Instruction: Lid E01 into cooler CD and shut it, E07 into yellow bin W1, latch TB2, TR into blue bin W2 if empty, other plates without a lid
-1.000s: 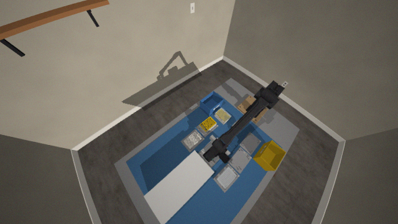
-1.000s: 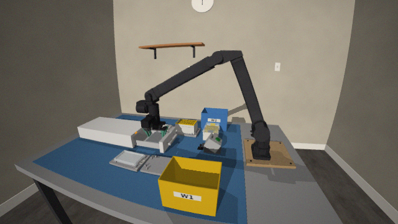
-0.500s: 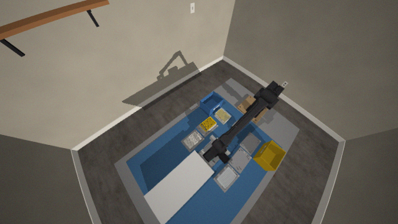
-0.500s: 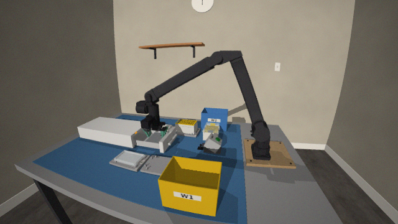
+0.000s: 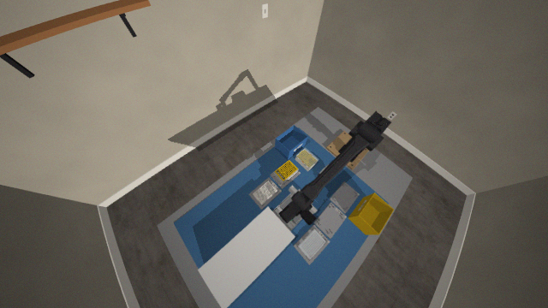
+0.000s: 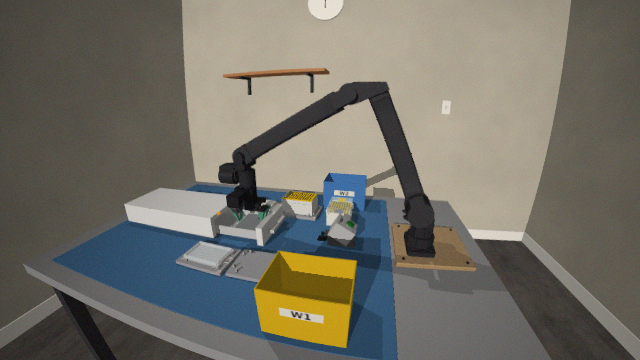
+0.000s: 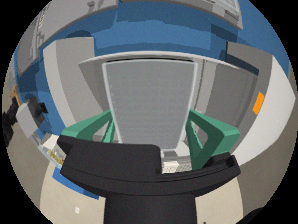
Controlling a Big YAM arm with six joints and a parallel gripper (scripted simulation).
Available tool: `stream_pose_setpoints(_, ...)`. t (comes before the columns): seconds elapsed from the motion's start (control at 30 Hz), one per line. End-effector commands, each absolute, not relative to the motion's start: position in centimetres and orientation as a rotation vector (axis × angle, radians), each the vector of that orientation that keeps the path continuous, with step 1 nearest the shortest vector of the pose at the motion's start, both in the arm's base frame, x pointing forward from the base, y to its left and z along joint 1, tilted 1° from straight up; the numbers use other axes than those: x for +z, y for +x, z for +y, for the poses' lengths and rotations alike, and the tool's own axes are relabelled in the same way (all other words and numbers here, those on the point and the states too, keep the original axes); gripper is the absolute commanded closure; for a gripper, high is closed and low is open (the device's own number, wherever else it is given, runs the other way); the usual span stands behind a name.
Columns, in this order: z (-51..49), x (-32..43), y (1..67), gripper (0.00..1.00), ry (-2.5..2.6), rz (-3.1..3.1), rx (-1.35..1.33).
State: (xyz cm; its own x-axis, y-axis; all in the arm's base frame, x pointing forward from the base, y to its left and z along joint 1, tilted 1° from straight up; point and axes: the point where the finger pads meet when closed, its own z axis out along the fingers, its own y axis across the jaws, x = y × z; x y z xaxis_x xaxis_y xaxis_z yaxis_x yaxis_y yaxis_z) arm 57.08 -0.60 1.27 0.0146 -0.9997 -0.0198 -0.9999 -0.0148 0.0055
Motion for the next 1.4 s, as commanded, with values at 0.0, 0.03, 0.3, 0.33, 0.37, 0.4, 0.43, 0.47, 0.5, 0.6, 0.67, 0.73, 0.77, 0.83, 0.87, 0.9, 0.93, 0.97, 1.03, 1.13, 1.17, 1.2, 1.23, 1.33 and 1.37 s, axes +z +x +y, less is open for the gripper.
stream_pose_setpoints(0.0, -0.5, 1.1, 57.7, 1.00, -2.216, 2.199, 0.012)
stream_pose_setpoints(0.03, -0.5, 1.1, 57.7, 1.00, -2.216, 2.199, 0.012)
stream_pose_setpoints(0.3, -0.6, 1.2, 57.8, 1.00, -2.213, 2.196, 0.004)
stream_pose_setpoints(0.33, -0.6, 1.1, 57.7, 1.00, -2.214, 2.197, 0.007)
stream_pose_setpoints(0.37, -0.6, 1.0, 57.7, 1.00, -2.214, 2.197, 0.008)
stream_pose_setpoints(0.4, -0.6, 0.9, 57.8, 1.00, -2.214, 2.198, 0.009)
stream_pose_setpoints(0.43, -0.6, 0.8, 57.7, 1.00, -2.214, 2.198, 0.008)
stream_pose_setpoints(0.47, -0.6, 0.8, 57.6, 1.00, -2.215, 2.198, 0.009)
stream_pose_setpoints(0.5, -0.6, 0.9, 57.6, 1.00, -2.214, 2.197, 0.007)
stream_pose_setpoints(0.6, -0.6, 2.6, 58.6, 1.00, -2.206, 2.177, -0.022)
stream_pose_setpoints(0.67, -0.7, 1.0, 57.7, 1.00, -2.213, 2.196, 0.005)
stream_pose_setpoints(0.73, -0.7, 1.0, 57.7, 1.00, -2.213, 2.196, 0.005)
stream_pose_setpoints(0.77, -0.7, 1.0, 57.7, 1.00, -2.213, 2.196, 0.005)
stream_pose_setpoints(0.83, -0.7, 1.0, 57.7, 1.00, -2.213, 2.197, 0.005)
stream_pose_setpoints(0.87, -0.7, 1.0, 57.7, 1.00, -2.213, 2.197, 0.006)
stream_pose_setpoints(0.9, -0.7, 1.0, 57.7, 1.00, -2.213, 2.197, 0.006)
stream_pose_setpoints(0.93, -0.7, 1.0, 57.7, 1.00, -2.213, 2.197, 0.006)
stream_pose_setpoints(0.97, -0.7, 1.0, 57.6, 1.00, -2.213, 2.197, 0.006)
stream_pose_setpoints(1.03, -0.7, 1.0, 57.6, 1.00, -2.213, 2.197, 0.006)
stream_pose_setpoints(1.13, -0.8, 1.0, 57.6, 1.00, -2.213, 2.197, 0.006)
stream_pose_setpoints(1.17, -0.8, 1.0, 57.6, 1.00, -2.213, 2.197, 0.006)
stream_pose_setpoints(1.2, -0.8, 1.0, 57.6, 1.00, -2.213, 2.197, 0.006)
stream_pose_setpoints(1.23, -0.8, 1.0, 57.6, 1.00, -2.213, 2.197, 0.006)
stream_pose_setpoints(1.33, -0.7, 2.6, 58.5, 1.00, -2.206, 2.177, -0.022)
stream_pose_setpoints(1.37, -0.7, 2.6, 58.5, 1.00, -2.206, 2.177, -0.022)
